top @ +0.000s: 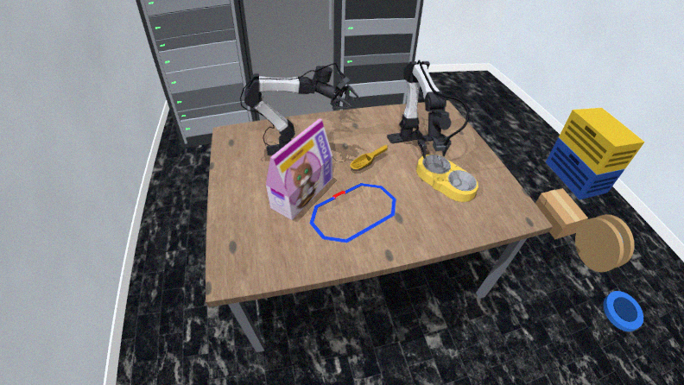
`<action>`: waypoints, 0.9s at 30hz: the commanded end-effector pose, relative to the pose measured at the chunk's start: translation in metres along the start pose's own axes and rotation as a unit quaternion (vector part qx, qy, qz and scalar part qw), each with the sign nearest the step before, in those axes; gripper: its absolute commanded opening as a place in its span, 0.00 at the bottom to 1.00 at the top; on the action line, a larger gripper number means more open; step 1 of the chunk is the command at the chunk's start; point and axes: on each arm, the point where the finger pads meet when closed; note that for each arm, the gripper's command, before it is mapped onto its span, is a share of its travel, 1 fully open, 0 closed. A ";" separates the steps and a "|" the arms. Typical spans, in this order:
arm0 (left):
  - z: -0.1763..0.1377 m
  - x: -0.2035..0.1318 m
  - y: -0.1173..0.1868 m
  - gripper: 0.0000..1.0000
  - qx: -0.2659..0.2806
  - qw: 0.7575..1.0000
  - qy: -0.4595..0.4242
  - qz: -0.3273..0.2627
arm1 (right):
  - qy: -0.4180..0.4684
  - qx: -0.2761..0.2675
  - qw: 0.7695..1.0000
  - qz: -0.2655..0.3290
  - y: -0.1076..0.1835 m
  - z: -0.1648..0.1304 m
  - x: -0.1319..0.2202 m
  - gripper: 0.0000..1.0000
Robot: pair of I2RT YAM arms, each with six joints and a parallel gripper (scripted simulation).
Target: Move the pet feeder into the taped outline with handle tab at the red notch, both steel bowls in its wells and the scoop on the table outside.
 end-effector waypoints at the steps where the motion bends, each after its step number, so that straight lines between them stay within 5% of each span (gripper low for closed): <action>1: 0.034 0.009 0.000 1.00 -0.037 0.998 0.049 0.002 | -0.020 -0.027 0.999 -0.017 0.000 0.015 -0.004 1.00; 16: 0.040 0.020 -0.002 1.00 -0.035 0.997 0.066 0.011 | -0.019 -0.025 0.999 -0.019 0.001 0.015 -0.007 1.00; 22: 0.048 0.024 -0.022 0.37 -0.064 0.985 0.154 0.050 | -0.019 -0.025 0.999 -0.019 0.001 0.015 -0.007 1.00; 27: 0.051 0.017 -0.045 0.37 -0.084 0.969 0.220 0.078 | -0.019 -0.025 0.999 -0.019 0.001 0.015 -0.007 1.00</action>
Point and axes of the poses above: on each arm, the point where the finger pads meet when closed, its own y axis back along the fingers, its own x axis across the jaws, z = x × y, and after that the axes turned 8 degrees about y, right-handed
